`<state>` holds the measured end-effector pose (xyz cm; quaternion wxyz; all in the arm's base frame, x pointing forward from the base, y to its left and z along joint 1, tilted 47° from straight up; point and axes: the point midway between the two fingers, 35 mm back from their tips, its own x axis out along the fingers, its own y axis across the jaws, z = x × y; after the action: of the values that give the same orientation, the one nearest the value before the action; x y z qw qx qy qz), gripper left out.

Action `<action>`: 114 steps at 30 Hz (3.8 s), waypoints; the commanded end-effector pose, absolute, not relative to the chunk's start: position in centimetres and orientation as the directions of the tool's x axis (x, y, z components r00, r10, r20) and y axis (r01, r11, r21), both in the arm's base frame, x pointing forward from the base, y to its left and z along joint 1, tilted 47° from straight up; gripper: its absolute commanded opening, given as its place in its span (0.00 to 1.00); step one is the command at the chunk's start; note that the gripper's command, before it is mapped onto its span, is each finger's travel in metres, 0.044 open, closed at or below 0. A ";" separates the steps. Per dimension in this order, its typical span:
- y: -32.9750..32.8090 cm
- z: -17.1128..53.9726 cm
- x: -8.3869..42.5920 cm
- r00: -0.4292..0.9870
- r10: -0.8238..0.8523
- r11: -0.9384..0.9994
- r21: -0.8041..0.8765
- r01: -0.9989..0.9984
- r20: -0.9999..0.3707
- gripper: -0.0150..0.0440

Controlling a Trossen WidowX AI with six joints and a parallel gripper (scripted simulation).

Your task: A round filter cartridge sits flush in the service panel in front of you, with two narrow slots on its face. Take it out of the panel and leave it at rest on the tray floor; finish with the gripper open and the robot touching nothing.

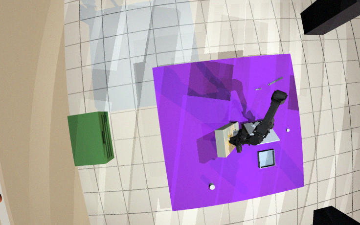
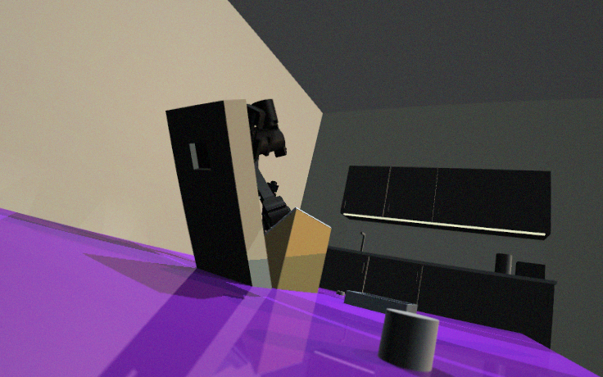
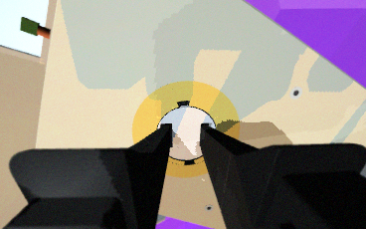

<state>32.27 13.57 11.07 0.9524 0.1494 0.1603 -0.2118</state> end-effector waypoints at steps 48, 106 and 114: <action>13.2 10.7 32.8 0.854 -0.355 0.616 -0.782 -0.092 -0.380 0.25; 15.7 13.3 25.9 0.853 -0.355 0.228 -0.920 -0.319 -0.384 0.25; 14.0 11.6 24.8 0.852 -0.355 0.228 -0.920 -0.319 -0.384 0.25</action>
<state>25.25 14.77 12.16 0.7328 -0.6231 0.2732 -0.0083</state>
